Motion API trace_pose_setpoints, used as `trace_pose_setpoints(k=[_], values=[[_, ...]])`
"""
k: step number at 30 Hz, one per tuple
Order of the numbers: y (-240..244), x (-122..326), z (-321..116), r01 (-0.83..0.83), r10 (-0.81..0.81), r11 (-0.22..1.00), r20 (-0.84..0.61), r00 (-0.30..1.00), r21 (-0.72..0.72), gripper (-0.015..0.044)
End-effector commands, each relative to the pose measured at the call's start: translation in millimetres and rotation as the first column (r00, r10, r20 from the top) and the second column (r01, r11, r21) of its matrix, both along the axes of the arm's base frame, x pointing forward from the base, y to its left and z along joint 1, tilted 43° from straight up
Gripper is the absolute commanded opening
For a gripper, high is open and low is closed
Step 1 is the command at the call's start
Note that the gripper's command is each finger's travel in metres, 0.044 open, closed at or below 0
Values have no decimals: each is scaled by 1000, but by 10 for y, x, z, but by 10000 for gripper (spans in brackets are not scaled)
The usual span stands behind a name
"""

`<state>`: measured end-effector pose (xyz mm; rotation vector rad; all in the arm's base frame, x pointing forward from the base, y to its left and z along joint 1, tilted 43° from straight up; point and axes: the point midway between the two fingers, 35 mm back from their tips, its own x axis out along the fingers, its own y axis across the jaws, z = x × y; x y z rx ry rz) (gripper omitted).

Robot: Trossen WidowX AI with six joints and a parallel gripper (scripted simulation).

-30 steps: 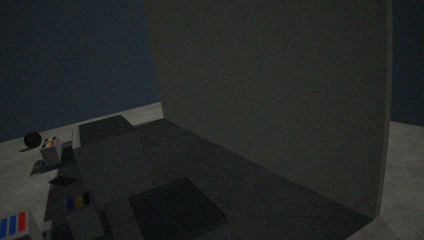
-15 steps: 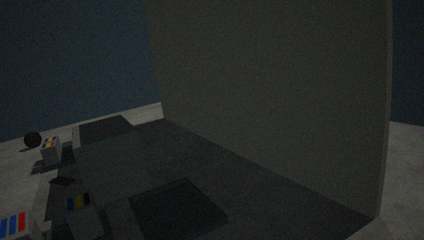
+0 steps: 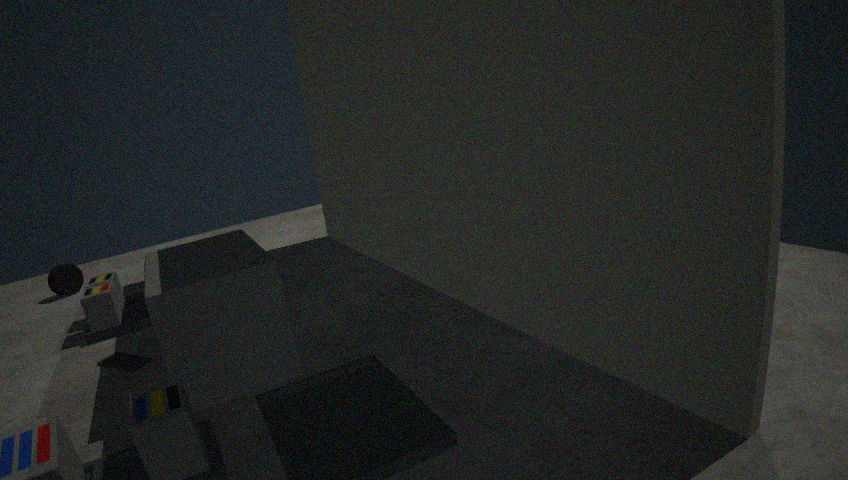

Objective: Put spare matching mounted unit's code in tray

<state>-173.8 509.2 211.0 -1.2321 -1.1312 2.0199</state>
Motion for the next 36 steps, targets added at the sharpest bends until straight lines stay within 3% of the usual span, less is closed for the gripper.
trace_pose_setpoints(k=[1,8,14,19,27,36], values=[[156,715,-219,239,-246,961,-34,969,-137,440],[118,1940,-578,584,-632,735,-36,775,-344,440],[-182,2942,-851,773,-876,419,12,482,-477,440],[-624,3716,-1060,838,-974,125,93,205,-531,440],[-1586,4710,-1311,752,-938,-347,221,-268,-560,440],[-3000,5428,-1481,363,-572,-778,339,-747,-513,440]])
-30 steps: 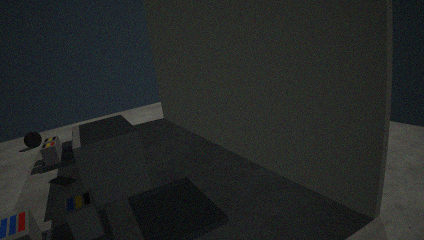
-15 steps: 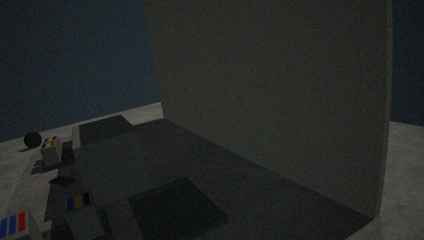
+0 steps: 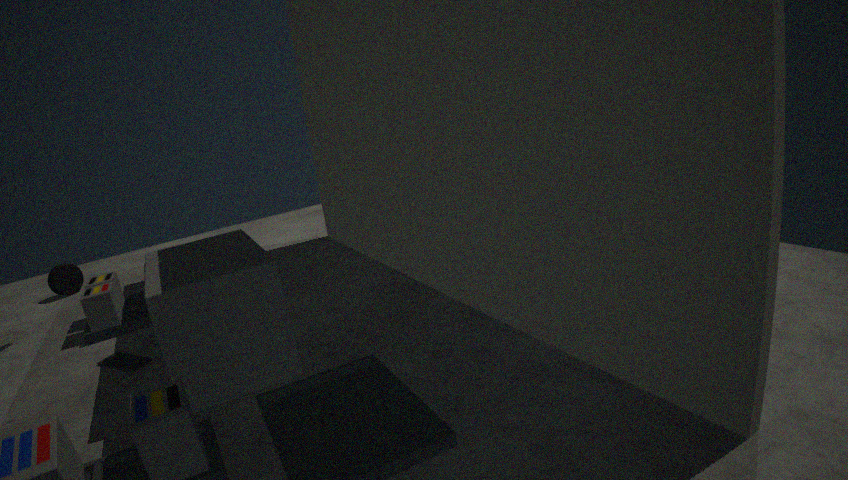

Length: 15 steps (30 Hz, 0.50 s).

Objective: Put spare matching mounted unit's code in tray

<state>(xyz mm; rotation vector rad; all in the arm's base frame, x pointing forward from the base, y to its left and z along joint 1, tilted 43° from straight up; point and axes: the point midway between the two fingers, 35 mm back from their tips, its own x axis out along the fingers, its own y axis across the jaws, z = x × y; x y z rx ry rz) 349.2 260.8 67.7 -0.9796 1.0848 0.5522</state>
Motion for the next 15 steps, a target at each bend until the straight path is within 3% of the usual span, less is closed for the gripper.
trace_pose_setpoints(k=[1,8,15], values=[[-689,243,-59,296,-297,953,3,955,-69,440],[-1889,360,-77,721,-719,670,87,690,-177,440],[-2979,188,-2,938,-917,258,246,313,-234,440]])
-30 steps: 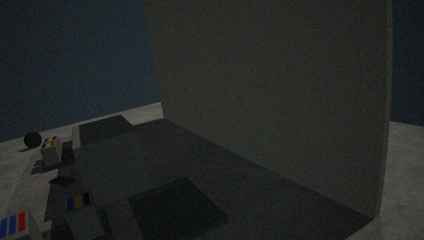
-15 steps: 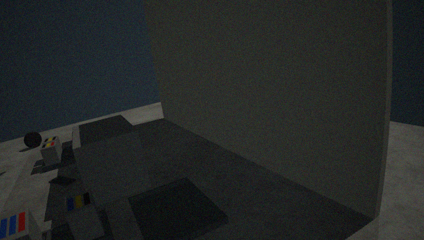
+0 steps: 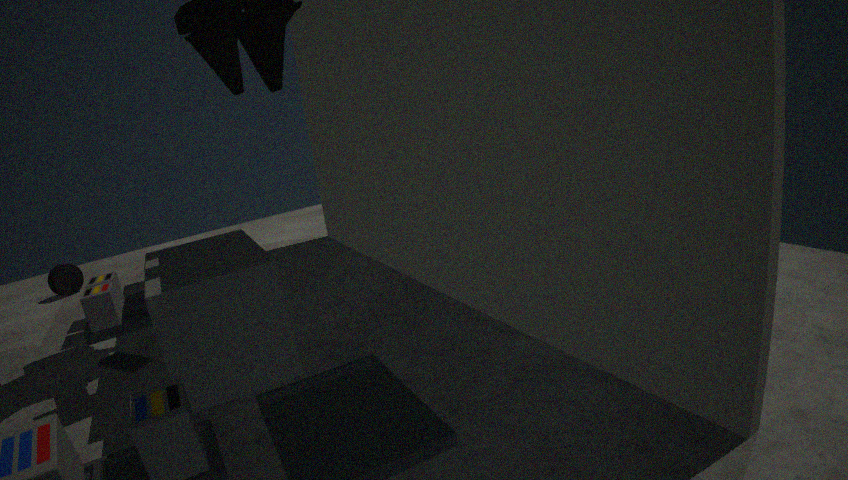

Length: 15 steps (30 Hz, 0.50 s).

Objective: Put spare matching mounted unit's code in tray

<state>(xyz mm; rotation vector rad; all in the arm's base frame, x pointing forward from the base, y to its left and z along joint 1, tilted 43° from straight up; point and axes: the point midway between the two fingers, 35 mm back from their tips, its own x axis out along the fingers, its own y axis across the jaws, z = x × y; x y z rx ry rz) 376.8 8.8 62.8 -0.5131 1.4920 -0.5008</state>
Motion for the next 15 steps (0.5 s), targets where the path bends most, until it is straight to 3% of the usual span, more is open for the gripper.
trace_pose_setpoints(k=[1,15], values=[[-527,-107,55,214,-212,972,29,977,-94,440],[-550,-114,58,223,-221,970,30,975,-98,440]])
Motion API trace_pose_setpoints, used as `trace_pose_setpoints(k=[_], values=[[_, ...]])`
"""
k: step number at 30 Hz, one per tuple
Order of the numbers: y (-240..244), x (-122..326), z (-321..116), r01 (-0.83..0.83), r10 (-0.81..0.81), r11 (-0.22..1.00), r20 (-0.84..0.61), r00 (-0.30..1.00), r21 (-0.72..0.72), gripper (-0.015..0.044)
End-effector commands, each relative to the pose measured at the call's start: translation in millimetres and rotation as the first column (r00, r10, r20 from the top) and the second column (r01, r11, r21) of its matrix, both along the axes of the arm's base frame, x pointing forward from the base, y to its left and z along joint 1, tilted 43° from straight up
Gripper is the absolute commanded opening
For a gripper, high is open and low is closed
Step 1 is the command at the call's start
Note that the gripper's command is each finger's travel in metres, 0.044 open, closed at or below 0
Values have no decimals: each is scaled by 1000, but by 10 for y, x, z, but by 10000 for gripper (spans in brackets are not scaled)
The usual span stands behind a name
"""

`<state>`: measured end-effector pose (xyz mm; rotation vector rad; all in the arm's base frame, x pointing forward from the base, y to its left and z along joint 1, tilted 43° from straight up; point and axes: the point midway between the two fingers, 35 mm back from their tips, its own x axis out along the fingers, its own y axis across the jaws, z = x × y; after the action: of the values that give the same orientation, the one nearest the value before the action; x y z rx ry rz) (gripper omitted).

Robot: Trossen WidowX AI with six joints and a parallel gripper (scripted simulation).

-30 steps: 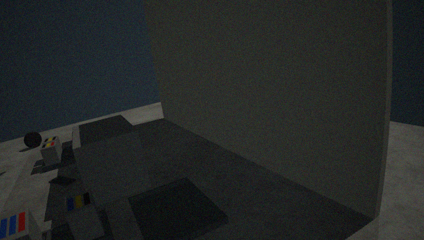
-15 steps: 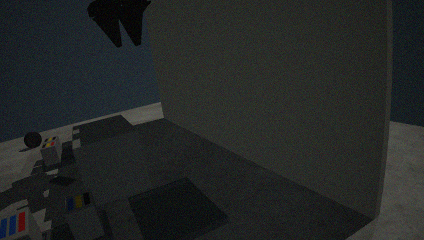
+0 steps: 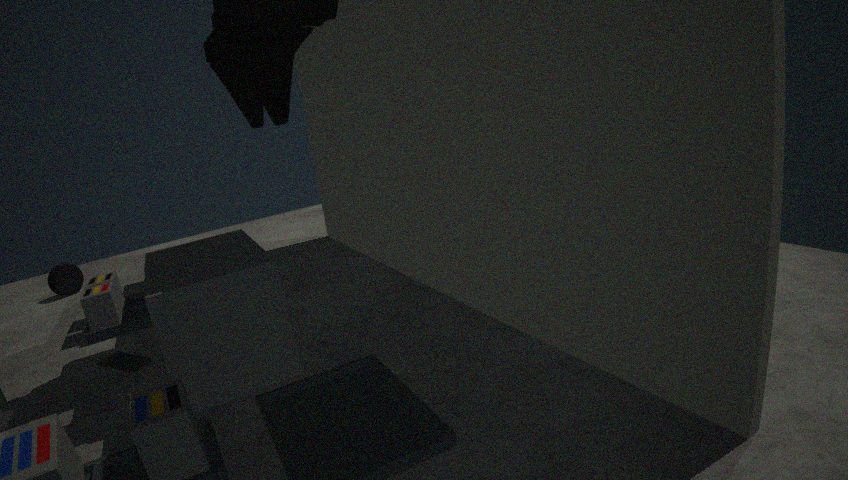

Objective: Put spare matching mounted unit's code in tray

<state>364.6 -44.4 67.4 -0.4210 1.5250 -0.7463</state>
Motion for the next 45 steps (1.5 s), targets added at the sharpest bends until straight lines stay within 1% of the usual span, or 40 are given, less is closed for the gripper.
trace_pose_setpoints(k=[1,7,9,11,12,15,18,21,24,25,26,36,38,41,42,45], values=[[-18,8,12,6,-6,1000,5,1000,-8,440],[1,5,-12,-8,8,1000,-7,1000,-5,440],[151,-22,-200,-117,119,993,-102,988,24,440],[376,-97,-488,-278,290,957,-241,926,85,440],[482,-148,-629,-351,372,928,-304,877,124,440],[694,-288,-921,-488,533,845,-422,733,219,440],[902,-489,-1232,-600,679,722,-520,518,344,440],[1056,-709,-1498,-657,769,592,-572,286,467,440],[1162,-928,-1718,-667,809,470,-584,64,578,440],[1182,-982,-1767,-663,813,441,-582,10,604,440],[1188,-999,-1782,-662,814,432,-581,-6,612,440],[1188,-999,-1782,-662,814,432,-581,-6,612,440],[1128,-997,-1824,-662,814,432,-581,-6,612,387],[916,-1006,-1964,-662,813,433,-583,-6,611,309],[858,-1013,-2000,-662,812,434,-583,-6,611,300],[838,-1015,-2013,-662,812,434,-584,-6,611,300]])
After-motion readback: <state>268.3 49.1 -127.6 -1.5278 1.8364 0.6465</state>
